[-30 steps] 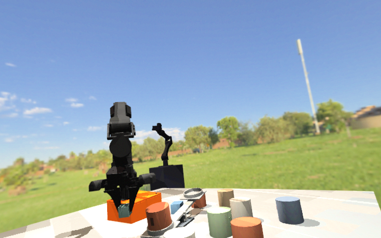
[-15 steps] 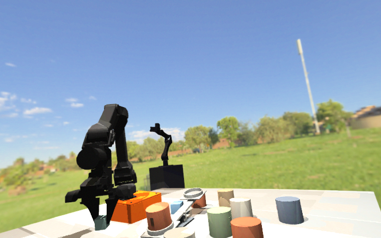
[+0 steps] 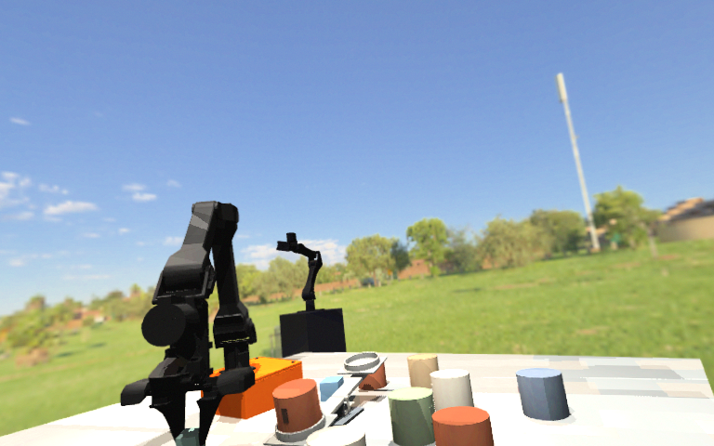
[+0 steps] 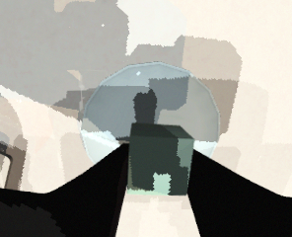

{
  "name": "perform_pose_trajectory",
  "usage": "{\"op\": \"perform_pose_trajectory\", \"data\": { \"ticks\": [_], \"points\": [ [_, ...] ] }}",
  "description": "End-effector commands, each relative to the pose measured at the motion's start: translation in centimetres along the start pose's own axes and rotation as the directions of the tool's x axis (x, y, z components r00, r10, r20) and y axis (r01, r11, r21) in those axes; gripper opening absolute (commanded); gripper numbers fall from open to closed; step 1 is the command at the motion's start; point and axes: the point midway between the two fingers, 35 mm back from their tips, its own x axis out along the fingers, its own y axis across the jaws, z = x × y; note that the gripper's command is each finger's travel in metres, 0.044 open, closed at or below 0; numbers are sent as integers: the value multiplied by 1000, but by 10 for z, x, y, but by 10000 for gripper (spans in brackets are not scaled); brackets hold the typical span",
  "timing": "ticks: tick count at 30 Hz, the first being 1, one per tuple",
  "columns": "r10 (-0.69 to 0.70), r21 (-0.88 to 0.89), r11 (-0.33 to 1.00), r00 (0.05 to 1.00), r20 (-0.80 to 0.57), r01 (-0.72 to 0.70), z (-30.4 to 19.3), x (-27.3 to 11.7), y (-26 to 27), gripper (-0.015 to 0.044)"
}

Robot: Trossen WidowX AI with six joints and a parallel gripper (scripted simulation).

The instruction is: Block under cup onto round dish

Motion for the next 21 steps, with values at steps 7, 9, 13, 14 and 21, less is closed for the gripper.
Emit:
{"op": "perform_pose_trajectory", "data": {
  "ticks": [7,9,13,14,21],
  "points": [
    [3,-5,1000,1000,-3,-3,-1,17,0,0],
    [3,-5,1000,1000,-4,-3,-1,19,0,0],
    [-1,0,1000,1000,-4,1,-1,14,0,105],
    [-1,0,1000,1000,-4,1,-1,14,0,131],
    [-1,0,1000,1000,-4,1,-1,14,0,315]
  ]
}}
